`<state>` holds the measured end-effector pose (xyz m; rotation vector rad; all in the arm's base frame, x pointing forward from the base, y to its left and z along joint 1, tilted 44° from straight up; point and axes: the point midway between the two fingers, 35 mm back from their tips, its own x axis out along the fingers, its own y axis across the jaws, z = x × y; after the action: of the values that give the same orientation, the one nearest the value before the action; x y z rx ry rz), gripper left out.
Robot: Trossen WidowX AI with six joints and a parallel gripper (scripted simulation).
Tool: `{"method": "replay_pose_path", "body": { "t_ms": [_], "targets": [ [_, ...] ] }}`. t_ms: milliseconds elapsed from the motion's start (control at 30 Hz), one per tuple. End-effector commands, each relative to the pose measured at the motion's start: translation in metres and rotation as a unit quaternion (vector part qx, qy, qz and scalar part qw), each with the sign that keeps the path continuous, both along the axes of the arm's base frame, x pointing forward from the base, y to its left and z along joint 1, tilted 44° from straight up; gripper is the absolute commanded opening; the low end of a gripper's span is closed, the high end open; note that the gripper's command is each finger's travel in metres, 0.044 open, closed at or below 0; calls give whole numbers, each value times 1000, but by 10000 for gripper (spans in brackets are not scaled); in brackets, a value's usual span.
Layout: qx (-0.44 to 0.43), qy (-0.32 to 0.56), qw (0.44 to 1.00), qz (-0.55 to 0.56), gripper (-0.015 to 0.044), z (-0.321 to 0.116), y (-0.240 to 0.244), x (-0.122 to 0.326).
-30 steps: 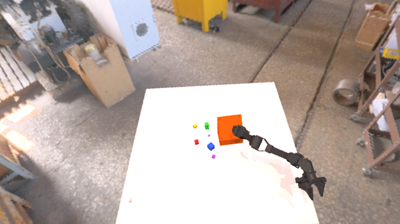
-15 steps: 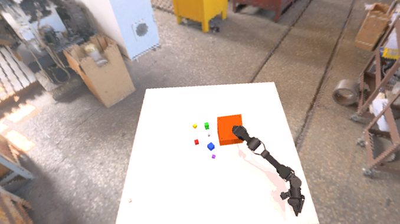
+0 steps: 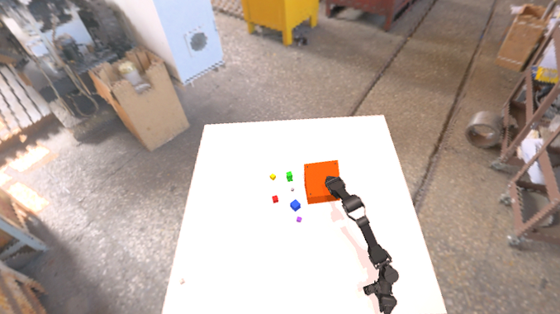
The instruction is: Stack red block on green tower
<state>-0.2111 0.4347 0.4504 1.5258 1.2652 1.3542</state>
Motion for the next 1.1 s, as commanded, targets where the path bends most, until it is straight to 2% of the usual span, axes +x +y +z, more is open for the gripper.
{"method": "replay_pose_path", "body": {
  "t_ms": [0, 533, 1067],
  "targets": [
    [-12, -57, 998, -35, 440, -7, 19, 38],
    [-115, -249, 946, -170, 440, -58, 68, 202],
    [-289, -389, 842, -237, 440, -141, 53, 378]
  ]
}}
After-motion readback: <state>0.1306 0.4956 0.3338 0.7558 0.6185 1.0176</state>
